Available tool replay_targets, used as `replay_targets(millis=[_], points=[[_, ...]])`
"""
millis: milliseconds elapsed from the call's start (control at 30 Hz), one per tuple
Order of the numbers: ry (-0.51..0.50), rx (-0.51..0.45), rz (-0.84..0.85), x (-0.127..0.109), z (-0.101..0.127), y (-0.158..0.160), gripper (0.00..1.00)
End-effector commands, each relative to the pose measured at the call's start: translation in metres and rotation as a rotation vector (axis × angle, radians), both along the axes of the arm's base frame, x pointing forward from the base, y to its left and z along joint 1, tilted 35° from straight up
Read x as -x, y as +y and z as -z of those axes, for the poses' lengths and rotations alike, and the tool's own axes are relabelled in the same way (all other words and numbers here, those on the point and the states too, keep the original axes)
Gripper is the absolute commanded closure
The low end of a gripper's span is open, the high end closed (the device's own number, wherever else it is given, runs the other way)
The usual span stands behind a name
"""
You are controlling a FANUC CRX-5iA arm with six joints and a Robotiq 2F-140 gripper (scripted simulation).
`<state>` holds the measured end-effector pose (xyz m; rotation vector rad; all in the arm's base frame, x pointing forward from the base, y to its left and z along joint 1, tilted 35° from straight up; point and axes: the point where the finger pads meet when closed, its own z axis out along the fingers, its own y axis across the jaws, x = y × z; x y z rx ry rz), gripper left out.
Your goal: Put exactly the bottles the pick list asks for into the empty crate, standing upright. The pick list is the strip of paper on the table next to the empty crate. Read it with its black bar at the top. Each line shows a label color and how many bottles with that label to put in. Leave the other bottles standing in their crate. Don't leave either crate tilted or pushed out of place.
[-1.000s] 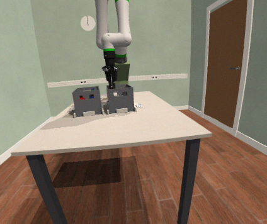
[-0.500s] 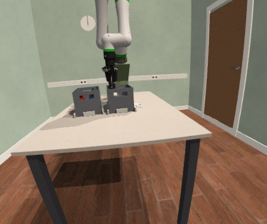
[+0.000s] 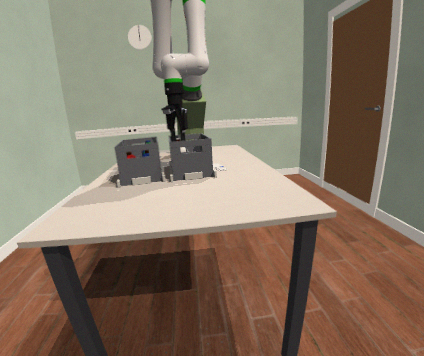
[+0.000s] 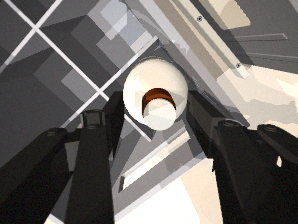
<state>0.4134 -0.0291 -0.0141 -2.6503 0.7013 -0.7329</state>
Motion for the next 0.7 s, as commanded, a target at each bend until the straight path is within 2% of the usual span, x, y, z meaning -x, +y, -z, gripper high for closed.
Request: replay_targets(millis=[0,433,667], points=[[-0.001,0.0,0.0,0.0,0.0,0.0,0.56],[-0.001,0.0,0.0,0.0,0.0,0.0,0.56],[-0.001,0.0,0.0,0.01,-0.016,-0.003,0.56]])
